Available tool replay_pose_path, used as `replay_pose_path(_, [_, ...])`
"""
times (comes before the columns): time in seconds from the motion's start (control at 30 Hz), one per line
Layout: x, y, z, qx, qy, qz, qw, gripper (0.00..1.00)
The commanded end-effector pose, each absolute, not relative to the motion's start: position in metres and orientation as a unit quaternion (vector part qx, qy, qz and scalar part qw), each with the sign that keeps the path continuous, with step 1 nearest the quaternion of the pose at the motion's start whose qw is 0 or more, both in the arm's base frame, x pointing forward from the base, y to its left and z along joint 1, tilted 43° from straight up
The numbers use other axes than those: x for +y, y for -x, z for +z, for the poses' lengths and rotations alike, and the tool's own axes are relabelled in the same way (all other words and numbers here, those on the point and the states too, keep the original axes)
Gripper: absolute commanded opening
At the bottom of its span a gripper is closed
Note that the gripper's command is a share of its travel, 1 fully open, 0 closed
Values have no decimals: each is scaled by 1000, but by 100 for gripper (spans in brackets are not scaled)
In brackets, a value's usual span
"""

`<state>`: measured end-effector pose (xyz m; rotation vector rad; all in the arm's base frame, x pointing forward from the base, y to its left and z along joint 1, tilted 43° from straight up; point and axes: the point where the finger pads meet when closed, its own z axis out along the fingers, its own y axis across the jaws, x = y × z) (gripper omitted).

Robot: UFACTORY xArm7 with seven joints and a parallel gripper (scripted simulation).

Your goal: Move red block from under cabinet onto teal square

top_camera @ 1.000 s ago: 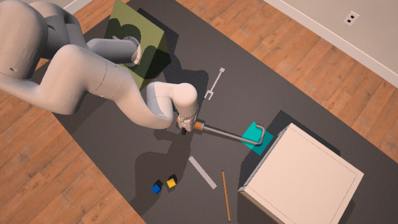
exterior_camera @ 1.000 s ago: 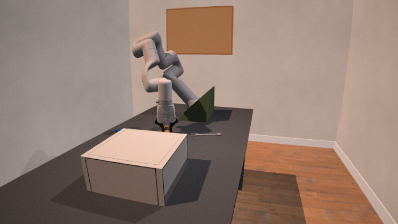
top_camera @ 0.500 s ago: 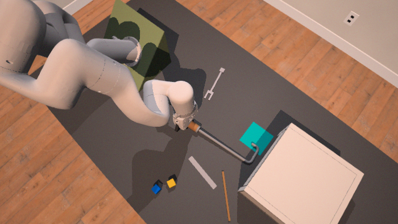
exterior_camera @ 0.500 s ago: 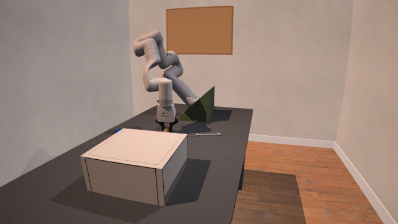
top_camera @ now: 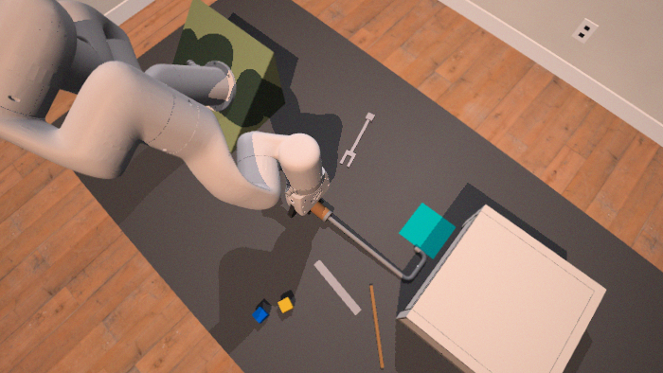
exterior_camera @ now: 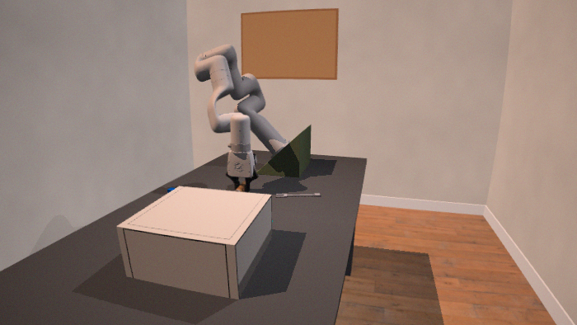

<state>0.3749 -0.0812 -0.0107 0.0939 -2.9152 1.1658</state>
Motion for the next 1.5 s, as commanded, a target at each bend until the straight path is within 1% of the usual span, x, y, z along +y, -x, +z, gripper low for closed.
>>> replay_pose_path(0.0, [-80,-376,-10,-928,-30,370,-2,0])
replay_pose_path(0.87, [-80,-378,-10,-928,-30,370,-2,0])
replay_pose_path(1.47, [-79,-392,-11,-928,-30,370,-2,0])
